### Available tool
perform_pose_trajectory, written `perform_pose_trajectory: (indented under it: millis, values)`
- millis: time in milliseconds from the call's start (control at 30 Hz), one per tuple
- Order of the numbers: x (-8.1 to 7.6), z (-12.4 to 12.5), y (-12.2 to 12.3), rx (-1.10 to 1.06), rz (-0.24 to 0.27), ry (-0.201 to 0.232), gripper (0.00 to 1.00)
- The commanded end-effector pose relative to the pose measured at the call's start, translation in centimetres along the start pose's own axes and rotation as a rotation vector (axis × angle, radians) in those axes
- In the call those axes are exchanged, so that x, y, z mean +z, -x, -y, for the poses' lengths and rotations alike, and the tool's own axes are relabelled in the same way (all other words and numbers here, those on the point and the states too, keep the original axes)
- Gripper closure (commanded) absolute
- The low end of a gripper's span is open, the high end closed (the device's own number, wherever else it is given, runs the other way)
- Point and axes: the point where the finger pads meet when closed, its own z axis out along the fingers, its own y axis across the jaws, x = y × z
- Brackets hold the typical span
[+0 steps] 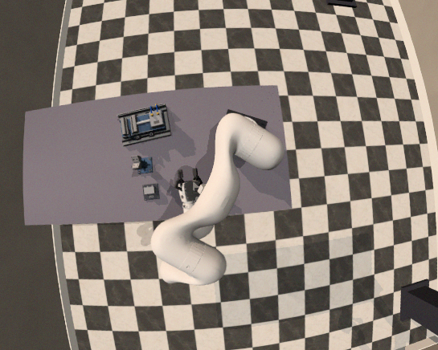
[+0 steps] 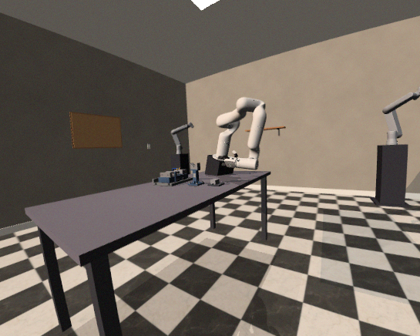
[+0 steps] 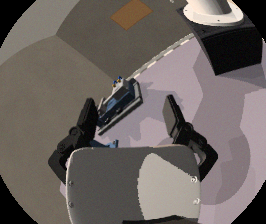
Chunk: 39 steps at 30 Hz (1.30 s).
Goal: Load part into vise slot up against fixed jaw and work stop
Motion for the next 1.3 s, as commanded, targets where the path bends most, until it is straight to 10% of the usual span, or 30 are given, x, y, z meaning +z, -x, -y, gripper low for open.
perform_pose_trajectory:
  millis: [0,633,1267]
  values:
    - [0.0,0.0,0.0,0.000,0.000,0.000,0.00]
    - [0.0,0.0,-0.1,0.010,-0.005,0.019,0.00]
    - [-2.1,-1.1,-0.8,0.355,-0.174,0.613,0.00]
